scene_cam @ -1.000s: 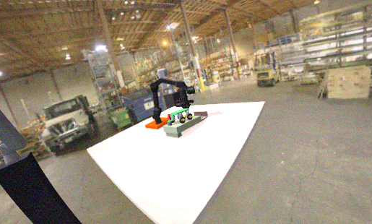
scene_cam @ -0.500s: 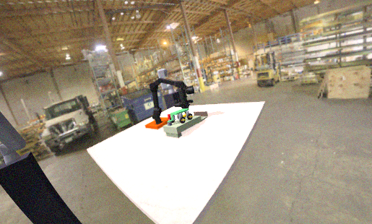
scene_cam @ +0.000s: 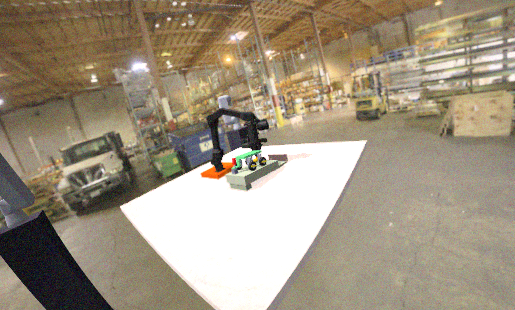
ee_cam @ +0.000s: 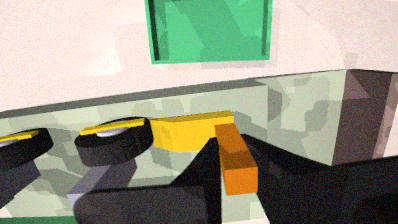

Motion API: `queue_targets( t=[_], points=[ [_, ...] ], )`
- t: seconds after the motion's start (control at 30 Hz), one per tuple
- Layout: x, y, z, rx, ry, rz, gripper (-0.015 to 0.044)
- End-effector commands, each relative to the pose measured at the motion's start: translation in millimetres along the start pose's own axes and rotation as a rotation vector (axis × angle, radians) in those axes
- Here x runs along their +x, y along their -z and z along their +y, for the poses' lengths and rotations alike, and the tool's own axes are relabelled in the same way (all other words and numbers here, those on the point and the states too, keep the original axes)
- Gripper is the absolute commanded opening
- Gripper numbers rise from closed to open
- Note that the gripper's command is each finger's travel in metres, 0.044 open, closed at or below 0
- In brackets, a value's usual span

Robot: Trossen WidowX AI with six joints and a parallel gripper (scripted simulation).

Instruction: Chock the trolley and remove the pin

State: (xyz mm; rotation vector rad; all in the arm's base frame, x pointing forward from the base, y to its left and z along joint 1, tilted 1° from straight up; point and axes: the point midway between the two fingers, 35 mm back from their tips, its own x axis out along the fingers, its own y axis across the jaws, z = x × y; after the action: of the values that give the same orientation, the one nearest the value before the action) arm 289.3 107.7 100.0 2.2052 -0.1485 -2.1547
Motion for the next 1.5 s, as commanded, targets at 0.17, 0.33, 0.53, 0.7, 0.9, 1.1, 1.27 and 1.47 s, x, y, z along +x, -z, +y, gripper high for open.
queue_targets(
  t=[0.17, 0.33, 0.53, 0.7, 0.9, 1.1, 1.27, 1.47],
  points=[
    [0, 0, 0, 0.001, 0.000, 0.000, 0.0190],
    [-5, 0, 0, 0.001, -0.002, -0.001, 0.0190],
    [-26, -1, 0, 0.000, -0.007, -0.004, 0.0190],
    [-43, 0, -1, 0.000, -0.007, -0.004, 0.0190],
    [-60, 1, -1, 0.000, -0.007, -0.004, 0.0190],
    [-53, 1, 2, 0.026, 0.002, 0.014, 0.0242],
    [-66, 16, 34, 0.297, 0.017, 0.107, 0.0190],
    [-70, 30, 83, 0.675, -0.031, 0.115, 0.0190]
  ],
)
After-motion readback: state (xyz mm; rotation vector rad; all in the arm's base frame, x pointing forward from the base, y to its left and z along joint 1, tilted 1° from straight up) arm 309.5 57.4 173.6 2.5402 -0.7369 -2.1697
